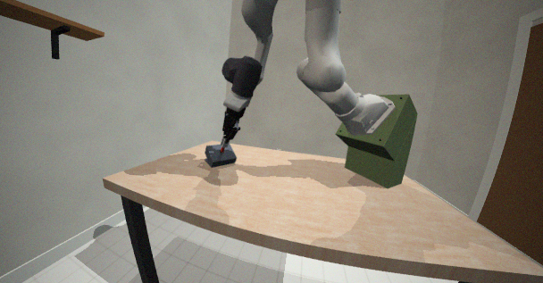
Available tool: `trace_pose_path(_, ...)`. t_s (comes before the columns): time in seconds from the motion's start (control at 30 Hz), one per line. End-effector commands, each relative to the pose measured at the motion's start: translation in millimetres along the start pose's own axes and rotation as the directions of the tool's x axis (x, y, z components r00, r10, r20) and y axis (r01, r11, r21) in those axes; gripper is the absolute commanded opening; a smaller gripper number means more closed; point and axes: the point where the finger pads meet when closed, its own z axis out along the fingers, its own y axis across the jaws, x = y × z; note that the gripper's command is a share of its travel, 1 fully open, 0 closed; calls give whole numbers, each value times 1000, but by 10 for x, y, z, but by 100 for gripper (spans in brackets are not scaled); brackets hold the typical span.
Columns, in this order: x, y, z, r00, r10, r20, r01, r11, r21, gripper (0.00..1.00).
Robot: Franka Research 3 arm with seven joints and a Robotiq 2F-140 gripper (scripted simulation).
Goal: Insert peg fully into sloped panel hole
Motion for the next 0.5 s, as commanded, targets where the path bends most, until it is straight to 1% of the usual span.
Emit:
trace_pose_path(0.0,4,43,43,1000,0,-1,0,1000,-10,0)
trace_pose_path(0.47,3,41,173,1000,0,-1,0,1000,-10,0)
